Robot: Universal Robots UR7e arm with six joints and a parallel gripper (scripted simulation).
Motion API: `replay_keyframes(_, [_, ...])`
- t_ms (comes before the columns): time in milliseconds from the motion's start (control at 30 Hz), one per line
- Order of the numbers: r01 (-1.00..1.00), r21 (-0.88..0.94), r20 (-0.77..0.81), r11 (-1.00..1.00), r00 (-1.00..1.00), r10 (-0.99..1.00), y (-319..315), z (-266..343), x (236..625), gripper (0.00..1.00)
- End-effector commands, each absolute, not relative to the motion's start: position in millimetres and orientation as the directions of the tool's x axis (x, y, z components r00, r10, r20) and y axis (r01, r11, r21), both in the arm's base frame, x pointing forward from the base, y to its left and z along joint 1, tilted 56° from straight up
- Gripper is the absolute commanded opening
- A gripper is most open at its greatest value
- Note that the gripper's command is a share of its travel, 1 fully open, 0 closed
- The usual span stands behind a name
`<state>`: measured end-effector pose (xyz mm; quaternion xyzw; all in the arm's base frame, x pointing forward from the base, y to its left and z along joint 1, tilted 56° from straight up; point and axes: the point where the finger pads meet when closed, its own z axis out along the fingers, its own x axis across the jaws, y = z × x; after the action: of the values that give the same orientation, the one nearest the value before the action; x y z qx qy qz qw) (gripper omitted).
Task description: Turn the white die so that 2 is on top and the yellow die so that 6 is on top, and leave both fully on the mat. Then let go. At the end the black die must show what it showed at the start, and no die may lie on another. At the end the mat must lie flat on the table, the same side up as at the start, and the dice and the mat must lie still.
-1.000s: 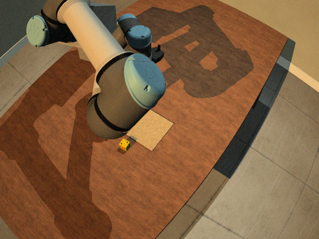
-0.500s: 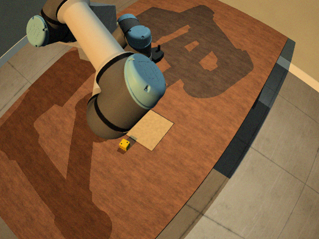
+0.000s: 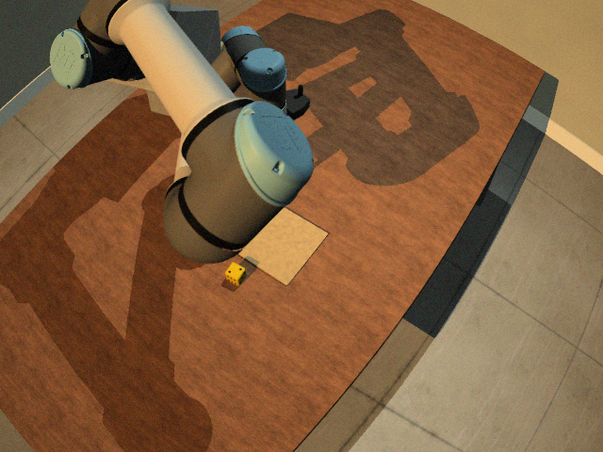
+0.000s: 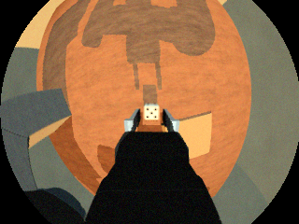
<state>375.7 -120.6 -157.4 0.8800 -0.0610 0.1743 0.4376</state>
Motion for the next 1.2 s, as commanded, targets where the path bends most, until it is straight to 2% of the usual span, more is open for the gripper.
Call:
replay_keyframes(0, [-0.26,0.749,0.361,-0.61,0.932,0.046,-120.3,-157.2,375.9,0.87])
replay_keyframes(1167, [-0.26,0.749,0.361,-0.61,0.932,0.046,-148.6,-177.1,384.9,0.87])
